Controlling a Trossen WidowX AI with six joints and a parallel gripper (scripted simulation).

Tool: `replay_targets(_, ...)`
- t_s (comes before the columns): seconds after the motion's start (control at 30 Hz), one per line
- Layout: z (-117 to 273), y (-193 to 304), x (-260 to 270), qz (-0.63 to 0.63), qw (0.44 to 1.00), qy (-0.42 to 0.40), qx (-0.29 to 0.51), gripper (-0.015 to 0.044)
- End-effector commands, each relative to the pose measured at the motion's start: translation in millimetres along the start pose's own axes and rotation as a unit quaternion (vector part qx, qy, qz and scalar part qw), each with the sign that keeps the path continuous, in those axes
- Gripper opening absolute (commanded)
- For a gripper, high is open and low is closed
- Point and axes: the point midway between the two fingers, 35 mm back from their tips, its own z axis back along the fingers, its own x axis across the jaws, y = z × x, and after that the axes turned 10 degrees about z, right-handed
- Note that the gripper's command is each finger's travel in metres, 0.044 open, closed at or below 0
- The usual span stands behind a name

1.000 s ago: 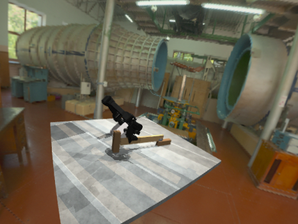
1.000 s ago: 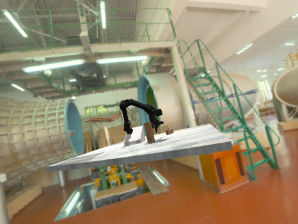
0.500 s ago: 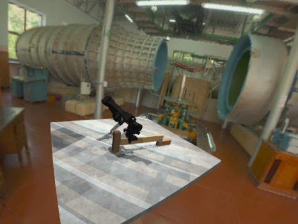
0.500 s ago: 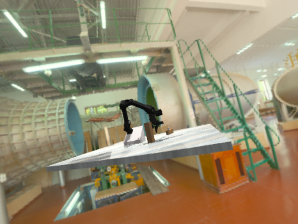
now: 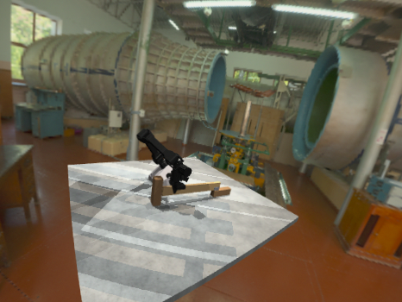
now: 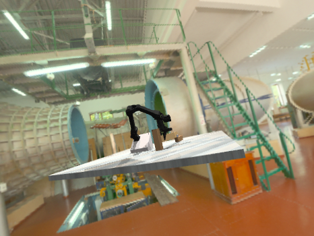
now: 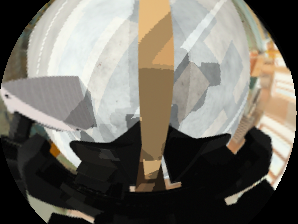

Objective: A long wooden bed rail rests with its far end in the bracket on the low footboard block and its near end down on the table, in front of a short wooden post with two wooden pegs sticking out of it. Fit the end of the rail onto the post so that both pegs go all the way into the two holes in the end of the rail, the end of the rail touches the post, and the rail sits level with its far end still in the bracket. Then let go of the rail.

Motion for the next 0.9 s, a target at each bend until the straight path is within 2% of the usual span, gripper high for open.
replay_targets(0.0, 2.6, 3.9, 1.3, 0.001, 1.000, 0.001, 0.002, 0.0000)
replay_targets(0.87, 2.7, -2.0, 0.7, 0.001, 1.000, 0.001, 0.002, 0.0000)
